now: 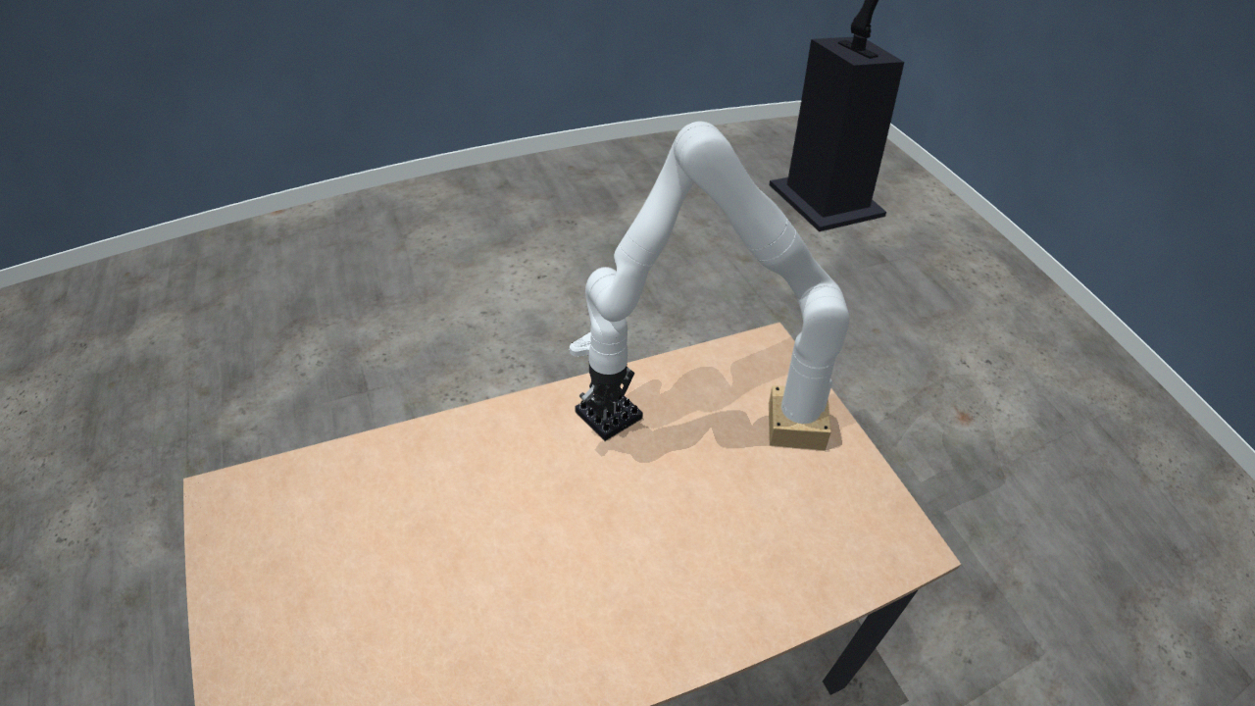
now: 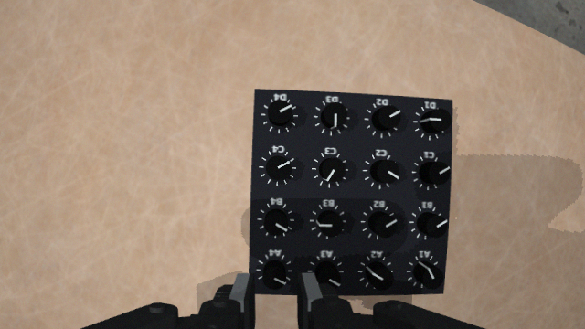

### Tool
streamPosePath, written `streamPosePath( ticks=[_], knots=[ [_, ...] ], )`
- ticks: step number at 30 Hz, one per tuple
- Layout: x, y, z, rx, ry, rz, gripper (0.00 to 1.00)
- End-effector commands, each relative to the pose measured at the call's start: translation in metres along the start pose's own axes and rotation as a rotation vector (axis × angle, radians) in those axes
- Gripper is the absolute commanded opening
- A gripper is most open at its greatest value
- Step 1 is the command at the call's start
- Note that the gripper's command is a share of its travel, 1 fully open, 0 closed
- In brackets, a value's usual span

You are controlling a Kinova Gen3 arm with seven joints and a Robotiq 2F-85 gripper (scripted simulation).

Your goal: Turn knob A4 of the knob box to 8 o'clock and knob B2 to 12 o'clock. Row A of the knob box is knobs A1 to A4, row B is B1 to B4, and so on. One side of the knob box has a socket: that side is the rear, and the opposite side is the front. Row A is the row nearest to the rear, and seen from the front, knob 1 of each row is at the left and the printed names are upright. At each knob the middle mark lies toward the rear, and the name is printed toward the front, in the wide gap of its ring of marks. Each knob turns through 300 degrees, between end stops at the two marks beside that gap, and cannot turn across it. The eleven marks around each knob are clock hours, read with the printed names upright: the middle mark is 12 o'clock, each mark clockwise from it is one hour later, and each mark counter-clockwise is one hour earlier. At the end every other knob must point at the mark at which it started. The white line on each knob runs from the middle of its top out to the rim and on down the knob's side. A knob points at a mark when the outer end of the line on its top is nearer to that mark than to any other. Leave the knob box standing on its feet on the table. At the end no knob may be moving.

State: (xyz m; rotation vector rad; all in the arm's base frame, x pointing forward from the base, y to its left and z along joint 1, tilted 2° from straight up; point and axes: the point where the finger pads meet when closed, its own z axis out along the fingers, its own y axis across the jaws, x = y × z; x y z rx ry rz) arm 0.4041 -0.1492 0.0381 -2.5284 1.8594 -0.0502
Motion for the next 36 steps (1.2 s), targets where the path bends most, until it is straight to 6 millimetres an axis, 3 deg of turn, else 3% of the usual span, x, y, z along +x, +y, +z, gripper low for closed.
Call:
streamPosePath(
  ticks=[1, 25, 36],
  knots=[
    [0.0005, -0.0005, -0.0009, 0.002, 0.001, 0.000, 0.19],
    [-0.0011, 0.0022, 0.0003, -0.008, -0.003, 0.100, 0.19],
    [-0.0046, 0.0080, 0.0024, -0.031, -0.009, 0.351, 0.19]
  ],
)
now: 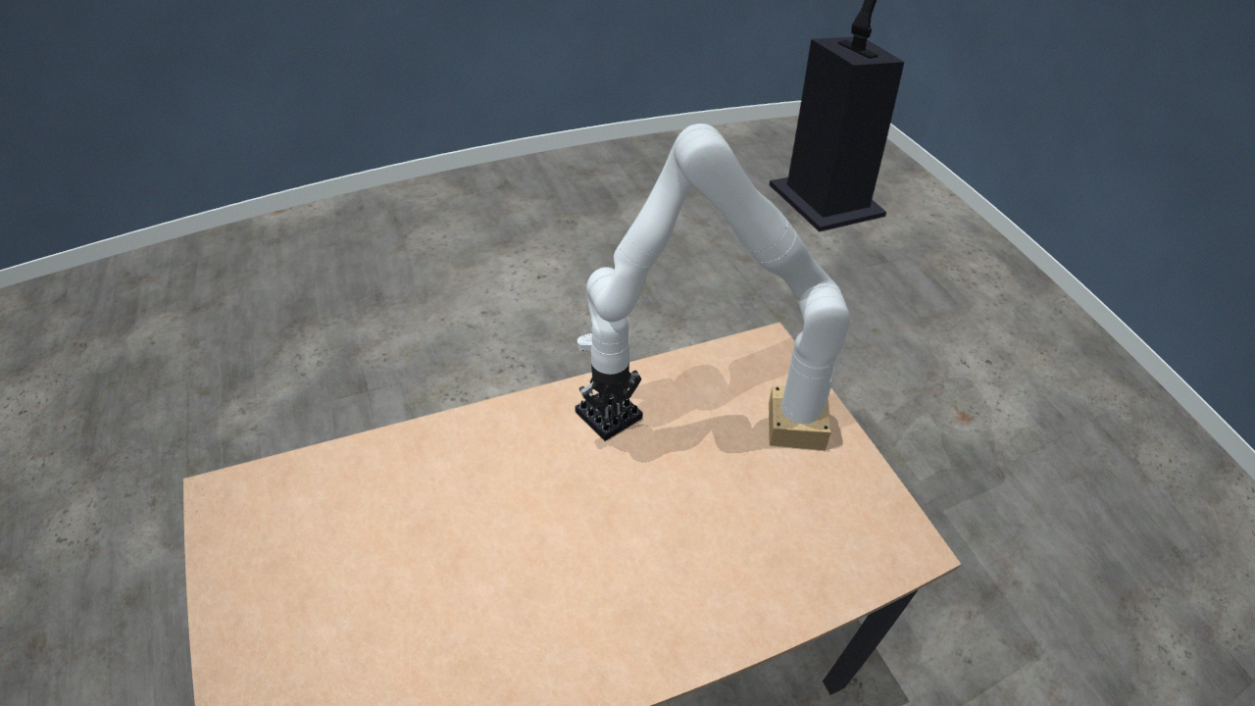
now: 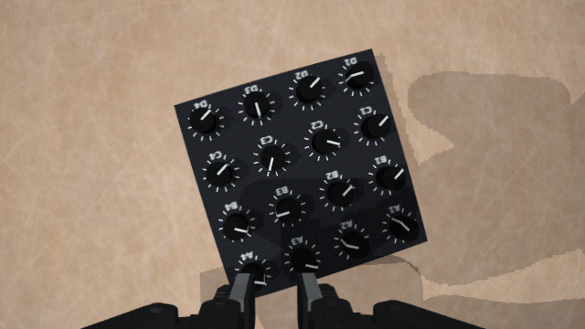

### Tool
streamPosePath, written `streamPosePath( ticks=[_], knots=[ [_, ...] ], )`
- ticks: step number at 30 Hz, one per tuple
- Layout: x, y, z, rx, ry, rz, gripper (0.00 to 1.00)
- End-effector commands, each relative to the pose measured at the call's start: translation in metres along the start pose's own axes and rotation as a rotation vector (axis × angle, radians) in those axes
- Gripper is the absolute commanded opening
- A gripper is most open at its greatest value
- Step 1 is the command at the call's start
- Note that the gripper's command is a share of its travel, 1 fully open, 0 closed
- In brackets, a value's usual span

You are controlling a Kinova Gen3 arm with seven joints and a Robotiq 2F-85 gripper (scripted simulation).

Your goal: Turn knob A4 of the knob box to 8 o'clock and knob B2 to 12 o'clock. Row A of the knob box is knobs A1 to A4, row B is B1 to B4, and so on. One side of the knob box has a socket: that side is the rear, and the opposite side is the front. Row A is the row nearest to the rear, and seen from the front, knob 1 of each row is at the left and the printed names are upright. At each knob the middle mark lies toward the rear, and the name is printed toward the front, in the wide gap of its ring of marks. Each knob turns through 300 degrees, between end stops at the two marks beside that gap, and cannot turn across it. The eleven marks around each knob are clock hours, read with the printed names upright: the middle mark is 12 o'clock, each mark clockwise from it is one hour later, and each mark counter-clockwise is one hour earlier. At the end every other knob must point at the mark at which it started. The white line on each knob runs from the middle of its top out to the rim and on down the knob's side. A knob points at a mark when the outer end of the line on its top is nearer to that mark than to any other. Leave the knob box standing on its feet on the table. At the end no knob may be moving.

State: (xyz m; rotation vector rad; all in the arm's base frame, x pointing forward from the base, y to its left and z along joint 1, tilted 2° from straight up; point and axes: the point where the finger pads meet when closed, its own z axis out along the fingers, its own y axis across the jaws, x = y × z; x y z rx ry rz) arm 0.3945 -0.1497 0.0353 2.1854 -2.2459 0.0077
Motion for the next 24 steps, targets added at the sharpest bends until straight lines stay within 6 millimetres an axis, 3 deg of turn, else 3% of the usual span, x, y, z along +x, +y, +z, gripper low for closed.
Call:
streamPosePath(
  ticks=[1, 6, 21, 24],
  knots=[
    [-0.003, 0.000, 0.000, -0.005, 0.003, 0.053, 0.19],
    [-0.003, 0.002, 0.001, -0.012, 0.002, 0.154, 0.19],
    [-0.005, 0.011, 0.001, -0.042, 0.013, 0.802, 0.19],
    [-0.005, 0.011, 0.001, -0.043, 0.014, 0.851, 0.19]
  ],
)
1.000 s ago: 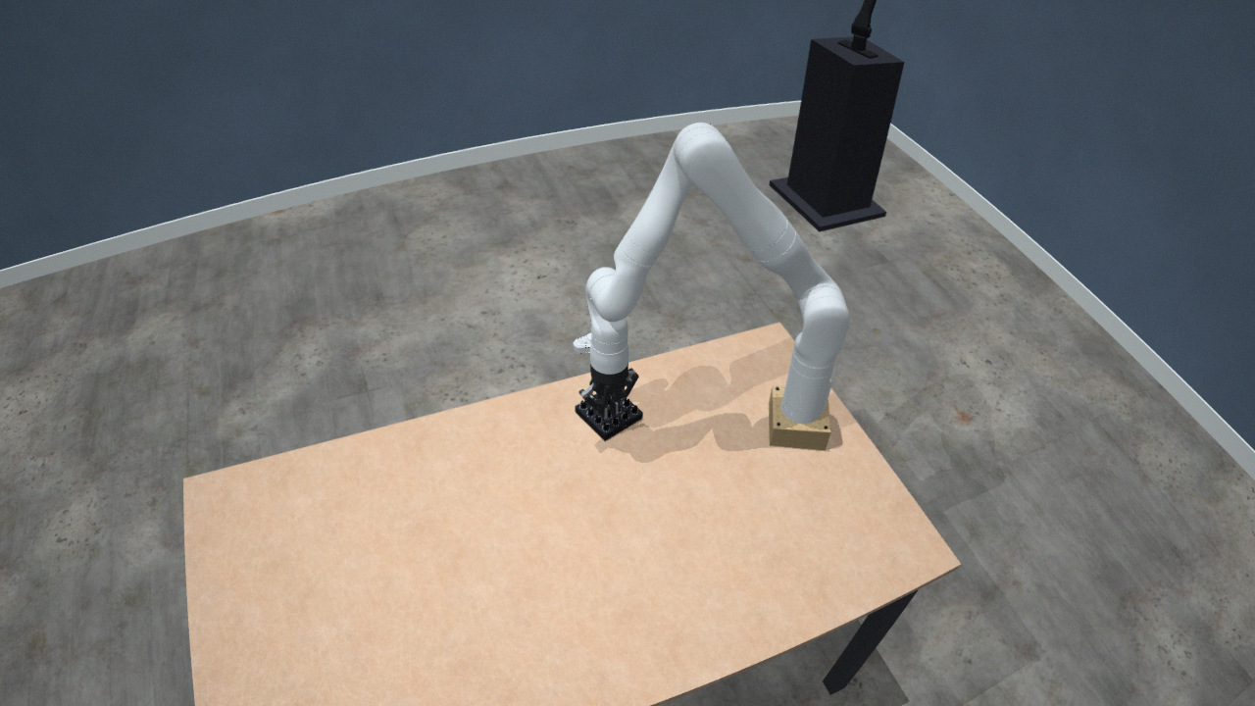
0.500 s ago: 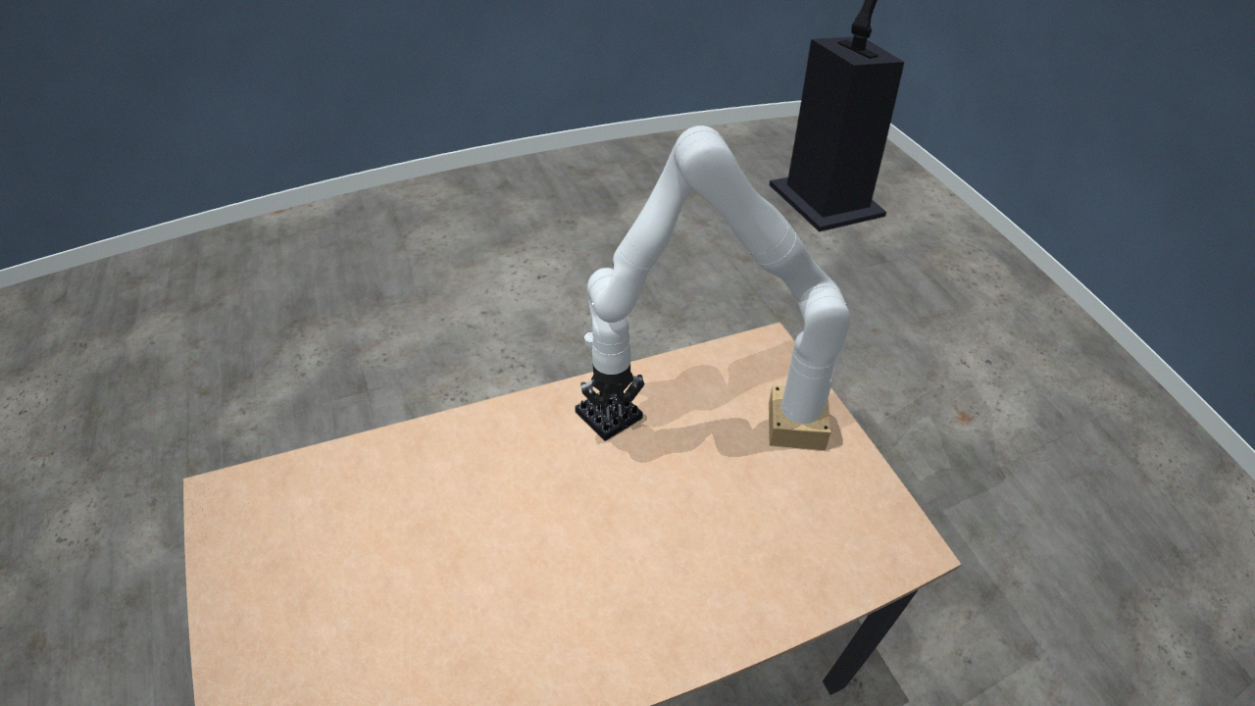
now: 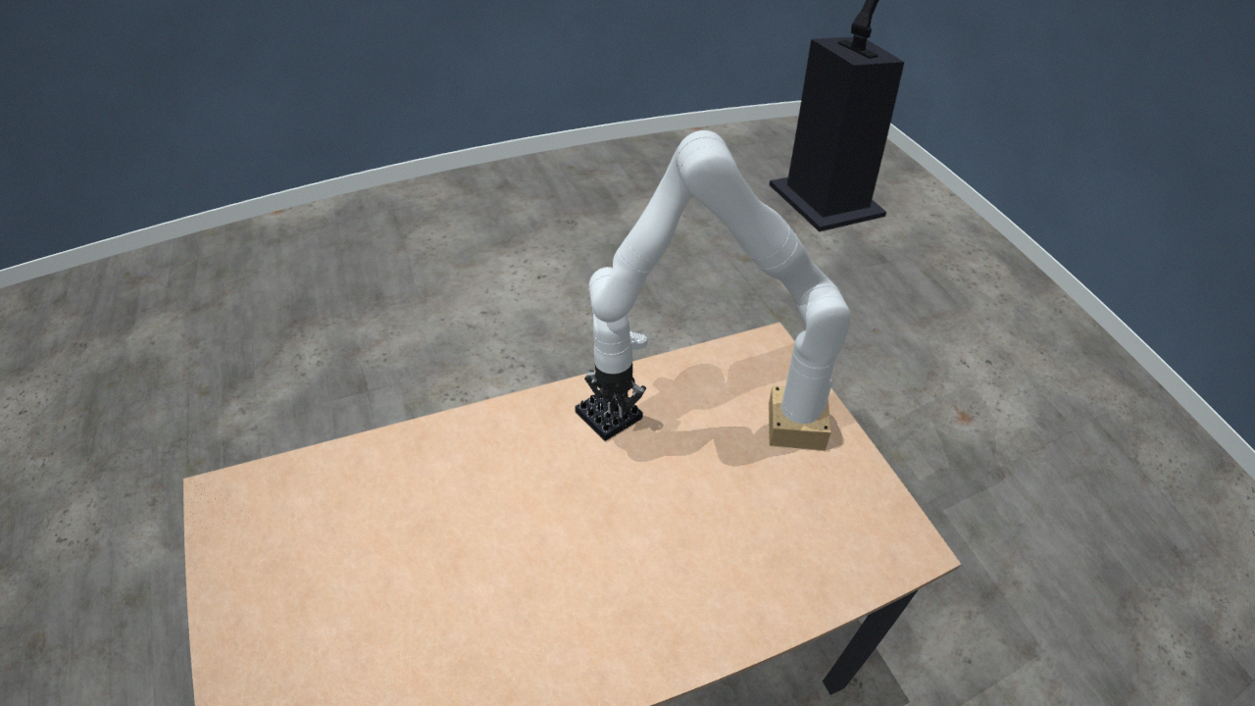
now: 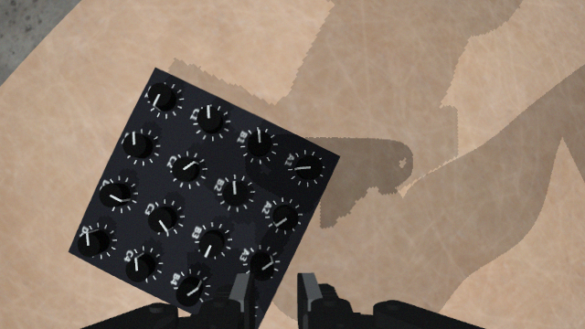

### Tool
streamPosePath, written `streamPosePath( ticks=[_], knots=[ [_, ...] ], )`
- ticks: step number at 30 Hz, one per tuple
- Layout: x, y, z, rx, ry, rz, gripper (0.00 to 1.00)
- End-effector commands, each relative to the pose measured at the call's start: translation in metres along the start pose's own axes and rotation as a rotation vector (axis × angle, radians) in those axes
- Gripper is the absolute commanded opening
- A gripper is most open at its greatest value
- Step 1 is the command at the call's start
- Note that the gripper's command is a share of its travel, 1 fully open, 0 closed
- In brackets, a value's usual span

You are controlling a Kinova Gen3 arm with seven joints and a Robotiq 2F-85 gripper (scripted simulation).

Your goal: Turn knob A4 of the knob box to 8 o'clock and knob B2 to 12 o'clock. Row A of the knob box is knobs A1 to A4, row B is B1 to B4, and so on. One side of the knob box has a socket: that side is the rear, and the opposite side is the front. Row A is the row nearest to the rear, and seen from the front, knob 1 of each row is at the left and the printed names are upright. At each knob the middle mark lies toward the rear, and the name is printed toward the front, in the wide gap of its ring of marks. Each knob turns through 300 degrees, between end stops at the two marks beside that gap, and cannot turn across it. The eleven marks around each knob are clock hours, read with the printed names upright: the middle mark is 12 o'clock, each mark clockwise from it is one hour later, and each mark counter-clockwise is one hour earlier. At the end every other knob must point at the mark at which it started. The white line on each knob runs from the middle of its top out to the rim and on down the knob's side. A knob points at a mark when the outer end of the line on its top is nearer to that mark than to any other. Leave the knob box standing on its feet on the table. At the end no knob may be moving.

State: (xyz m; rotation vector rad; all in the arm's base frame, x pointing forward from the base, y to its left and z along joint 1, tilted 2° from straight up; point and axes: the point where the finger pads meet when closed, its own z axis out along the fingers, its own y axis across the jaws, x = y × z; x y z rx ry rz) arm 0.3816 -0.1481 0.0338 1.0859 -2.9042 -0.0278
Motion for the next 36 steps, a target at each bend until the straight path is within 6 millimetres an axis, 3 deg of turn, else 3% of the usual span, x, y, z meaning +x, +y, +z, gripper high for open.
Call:
streamPosePath(
  ticks=[1, 14, 16, 31, 36],
  knots=[
    [-0.004, 0.002, -0.001, 0.003, 0.005, 0.073, 0.19],
    [-0.005, 0.001, -0.007, 0.006, -0.003, 0.716, 0.19],
    [-0.005, 0.001, -0.007, 0.006, -0.003, 0.716, 0.19],
    [-0.010, -0.007, -0.017, 0.014, -0.042, 1.328, 0.19],
    [-0.012, -0.008, -0.019, 0.014, -0.051, 1.419, 0.19]
  ],
)
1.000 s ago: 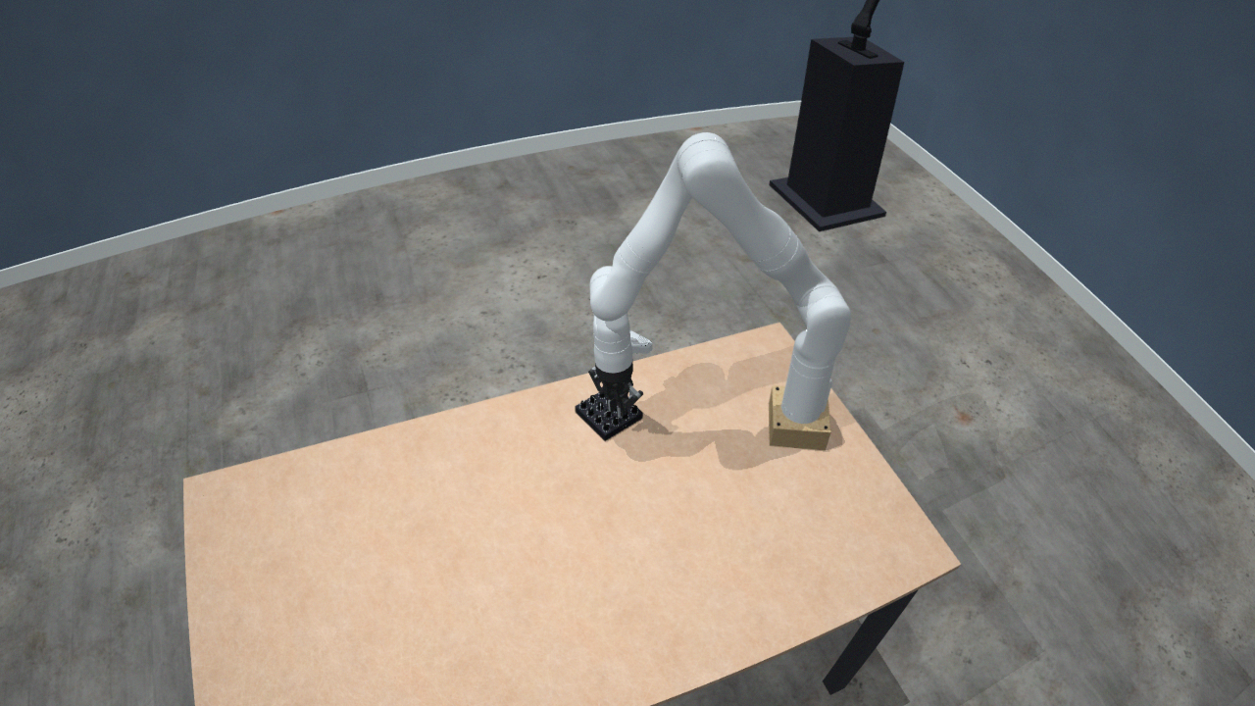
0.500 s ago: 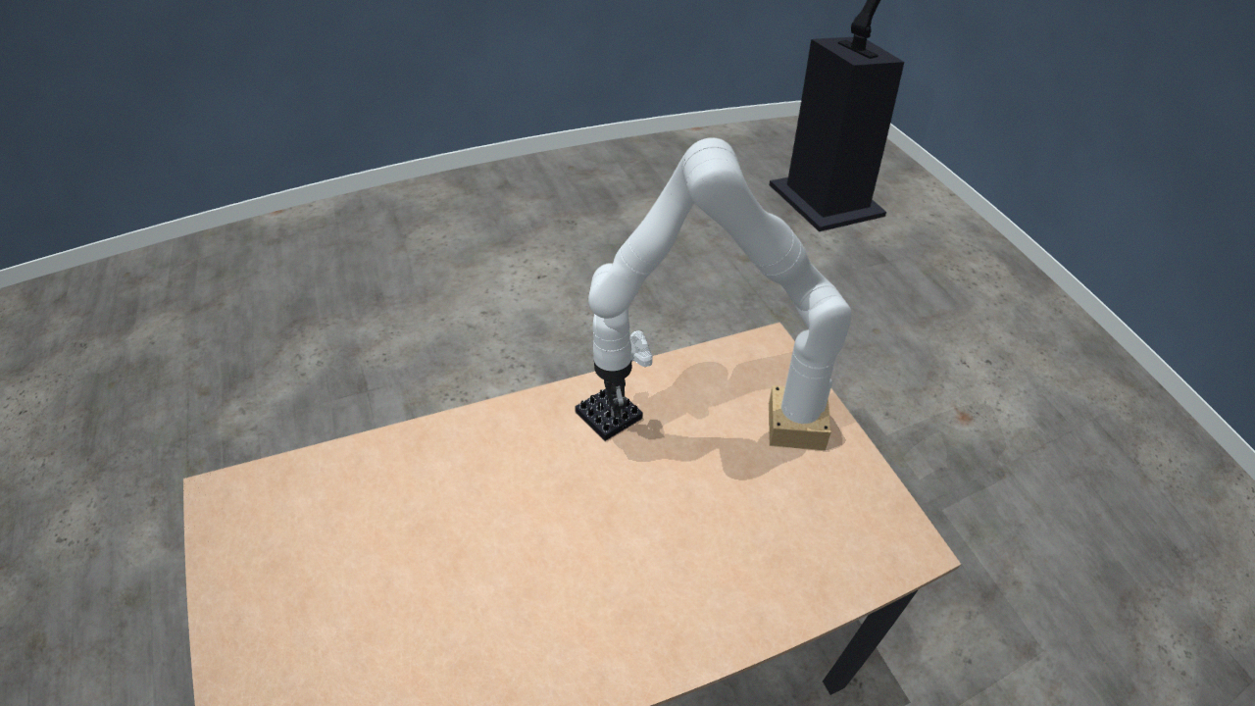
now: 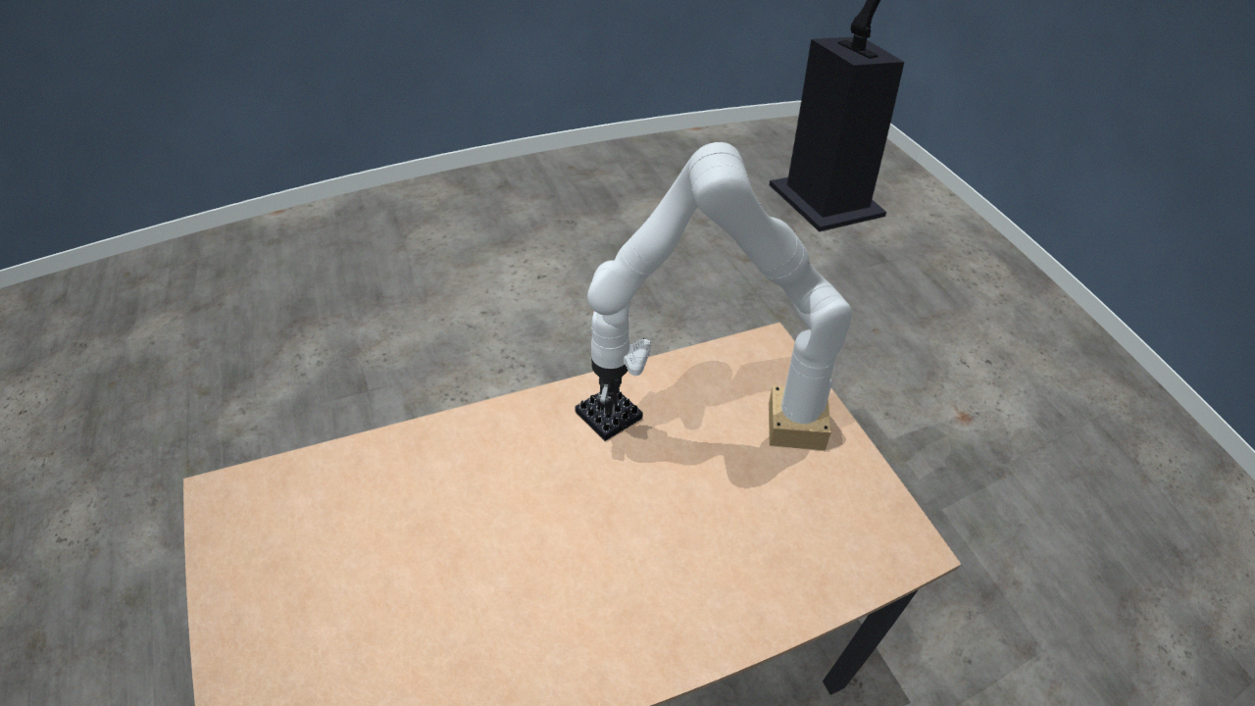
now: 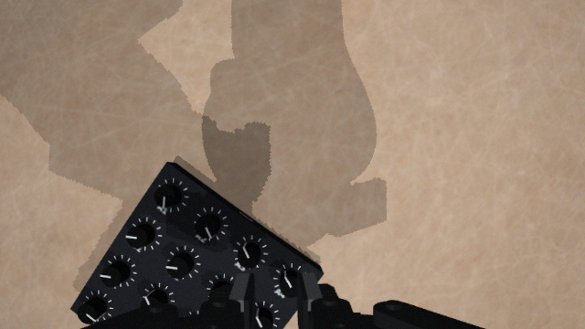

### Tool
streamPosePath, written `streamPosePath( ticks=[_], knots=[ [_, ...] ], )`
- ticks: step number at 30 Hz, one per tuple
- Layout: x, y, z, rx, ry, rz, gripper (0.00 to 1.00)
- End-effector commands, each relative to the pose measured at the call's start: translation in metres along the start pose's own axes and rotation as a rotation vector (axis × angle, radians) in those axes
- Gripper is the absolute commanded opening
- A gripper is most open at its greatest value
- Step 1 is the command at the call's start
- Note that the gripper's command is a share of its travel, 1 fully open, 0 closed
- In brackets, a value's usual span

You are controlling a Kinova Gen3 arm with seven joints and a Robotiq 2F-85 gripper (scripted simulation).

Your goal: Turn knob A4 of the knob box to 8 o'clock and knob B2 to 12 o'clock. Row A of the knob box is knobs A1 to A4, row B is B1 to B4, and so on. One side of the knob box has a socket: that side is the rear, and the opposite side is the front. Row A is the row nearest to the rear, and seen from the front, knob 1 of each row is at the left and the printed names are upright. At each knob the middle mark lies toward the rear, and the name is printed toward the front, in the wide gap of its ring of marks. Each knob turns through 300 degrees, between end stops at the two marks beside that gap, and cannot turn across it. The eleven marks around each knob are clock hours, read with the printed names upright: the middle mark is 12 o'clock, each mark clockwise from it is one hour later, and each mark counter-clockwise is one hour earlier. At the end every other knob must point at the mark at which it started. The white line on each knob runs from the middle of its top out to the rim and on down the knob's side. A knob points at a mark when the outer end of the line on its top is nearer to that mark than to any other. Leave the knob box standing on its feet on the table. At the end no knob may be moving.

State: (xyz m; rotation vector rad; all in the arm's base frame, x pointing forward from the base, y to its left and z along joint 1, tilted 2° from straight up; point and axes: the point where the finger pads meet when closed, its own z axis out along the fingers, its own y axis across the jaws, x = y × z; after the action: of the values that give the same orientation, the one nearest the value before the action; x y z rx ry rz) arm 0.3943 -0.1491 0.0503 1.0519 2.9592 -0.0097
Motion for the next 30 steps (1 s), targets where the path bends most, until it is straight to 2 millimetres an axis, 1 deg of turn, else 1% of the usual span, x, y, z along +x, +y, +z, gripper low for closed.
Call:
streamPosePath(
  ticks=[1, 6, 12, 21, 30],
  knots=[
    [-0.0010, 0.0036, -0.0023, 0.000, -0.008, 0.048, 0.19],
    [-0.0037, 0.0048, -0.0049, -0.006, -0.017, 0.164, 0.19],
    [-0.0060, 0.0059, -0.0071, -0.012, -0.024, 0.257, 0.19],
    [-0.0073, 0.0065, -0.0083, -0.015, -0.029, 0.309, 0.19],
    [-0.0076, 0.0066, -0.0086, -0.016, -0.029, 0.319, 0.19]
  ],
)
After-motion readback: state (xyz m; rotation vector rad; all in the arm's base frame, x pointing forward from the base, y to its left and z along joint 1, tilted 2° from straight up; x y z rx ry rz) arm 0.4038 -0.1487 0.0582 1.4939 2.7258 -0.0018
